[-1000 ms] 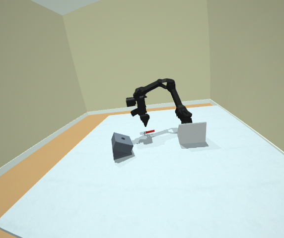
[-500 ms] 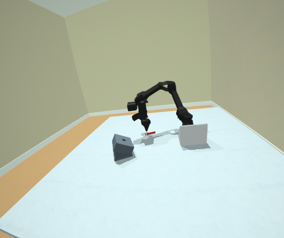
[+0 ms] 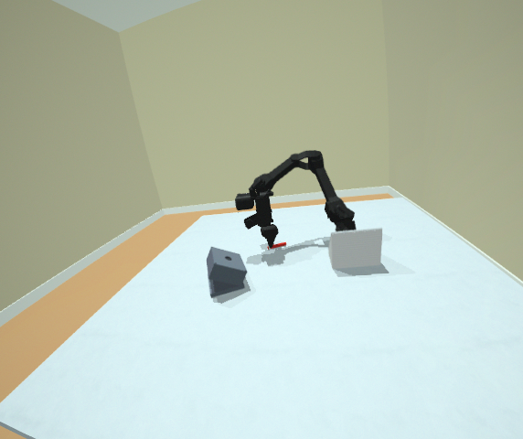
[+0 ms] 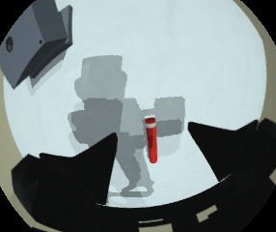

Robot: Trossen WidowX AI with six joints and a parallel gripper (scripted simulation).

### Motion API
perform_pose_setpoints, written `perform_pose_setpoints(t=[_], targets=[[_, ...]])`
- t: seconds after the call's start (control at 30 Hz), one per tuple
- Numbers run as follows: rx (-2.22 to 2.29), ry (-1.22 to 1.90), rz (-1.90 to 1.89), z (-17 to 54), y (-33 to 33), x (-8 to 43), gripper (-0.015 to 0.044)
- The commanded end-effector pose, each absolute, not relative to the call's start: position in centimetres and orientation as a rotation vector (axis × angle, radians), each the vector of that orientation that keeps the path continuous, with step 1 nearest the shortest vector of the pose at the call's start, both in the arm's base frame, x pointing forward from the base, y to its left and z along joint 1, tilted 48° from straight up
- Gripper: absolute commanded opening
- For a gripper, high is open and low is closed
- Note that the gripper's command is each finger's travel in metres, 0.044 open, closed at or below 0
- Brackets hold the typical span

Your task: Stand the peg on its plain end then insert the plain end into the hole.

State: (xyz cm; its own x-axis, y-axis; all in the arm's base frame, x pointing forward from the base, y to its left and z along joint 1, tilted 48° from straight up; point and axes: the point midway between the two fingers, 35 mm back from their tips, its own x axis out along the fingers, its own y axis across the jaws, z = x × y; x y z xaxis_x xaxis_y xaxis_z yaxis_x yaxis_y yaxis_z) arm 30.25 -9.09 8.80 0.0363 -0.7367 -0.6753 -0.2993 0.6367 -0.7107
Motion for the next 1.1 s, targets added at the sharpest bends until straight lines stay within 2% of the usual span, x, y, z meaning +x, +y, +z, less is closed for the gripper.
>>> perform_pose_setpoints(t=[0.0,0.37,0.77,0.8,1.07], targets=[[-0.902,1.56,-0.416,8.2,-9.7,29.9,0.044],[-0.904,1.56,-0.419,7.3,-10.8,29.8,0.044],[-0.904,1.56,-0.419,7.3,-10.8,29.8,0.0125],[-0.904,1.56,-0.419,7.3,-10.8,29.8,0.011],[-0.904,1.56,-0.419,7.3,-10.8,29.8,0.011]])
